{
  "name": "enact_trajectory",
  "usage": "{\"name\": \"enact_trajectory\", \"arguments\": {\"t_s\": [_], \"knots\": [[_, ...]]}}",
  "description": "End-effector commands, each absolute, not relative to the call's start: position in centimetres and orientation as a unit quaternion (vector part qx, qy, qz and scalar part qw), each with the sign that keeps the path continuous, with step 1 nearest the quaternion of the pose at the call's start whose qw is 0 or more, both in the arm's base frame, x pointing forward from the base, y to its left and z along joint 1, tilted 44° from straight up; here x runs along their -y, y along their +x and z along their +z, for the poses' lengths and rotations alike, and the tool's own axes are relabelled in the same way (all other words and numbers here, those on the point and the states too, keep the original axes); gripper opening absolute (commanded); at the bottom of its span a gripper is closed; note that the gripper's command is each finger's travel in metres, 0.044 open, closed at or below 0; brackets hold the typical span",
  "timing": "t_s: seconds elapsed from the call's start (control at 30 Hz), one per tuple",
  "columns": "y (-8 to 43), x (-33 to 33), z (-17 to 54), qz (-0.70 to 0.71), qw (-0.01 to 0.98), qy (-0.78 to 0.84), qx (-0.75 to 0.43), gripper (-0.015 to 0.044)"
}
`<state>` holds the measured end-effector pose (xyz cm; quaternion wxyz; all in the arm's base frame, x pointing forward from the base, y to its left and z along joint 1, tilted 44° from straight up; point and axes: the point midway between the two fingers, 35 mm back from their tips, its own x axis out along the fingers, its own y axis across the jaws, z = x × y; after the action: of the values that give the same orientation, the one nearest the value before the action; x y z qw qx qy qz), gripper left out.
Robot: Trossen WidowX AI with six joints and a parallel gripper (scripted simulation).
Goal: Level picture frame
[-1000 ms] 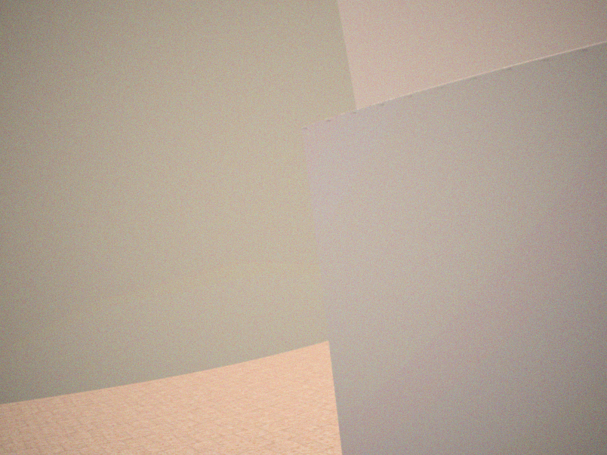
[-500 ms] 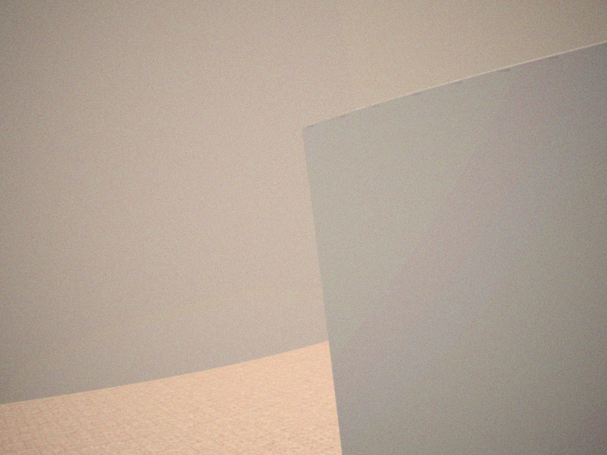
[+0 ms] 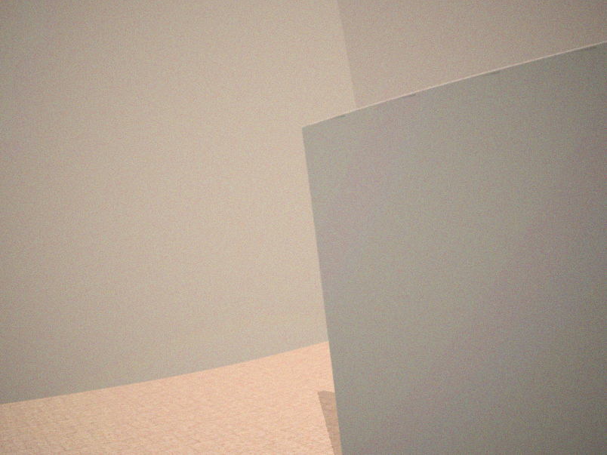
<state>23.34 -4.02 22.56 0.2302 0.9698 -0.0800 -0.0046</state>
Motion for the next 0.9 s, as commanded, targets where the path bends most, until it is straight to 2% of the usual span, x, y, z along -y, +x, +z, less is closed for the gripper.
{"name": "enact_trajectory", "arguments": {"t_s": [0.0, 0.87], "knots": [[23.34, 3.94, 22.59, -0.003, 0.229, 0.97, 0.078, 0.026], [23.47, 3.78, 22.35, -0.004, 0.23, 0.97, 0.08, 0.026]]}}
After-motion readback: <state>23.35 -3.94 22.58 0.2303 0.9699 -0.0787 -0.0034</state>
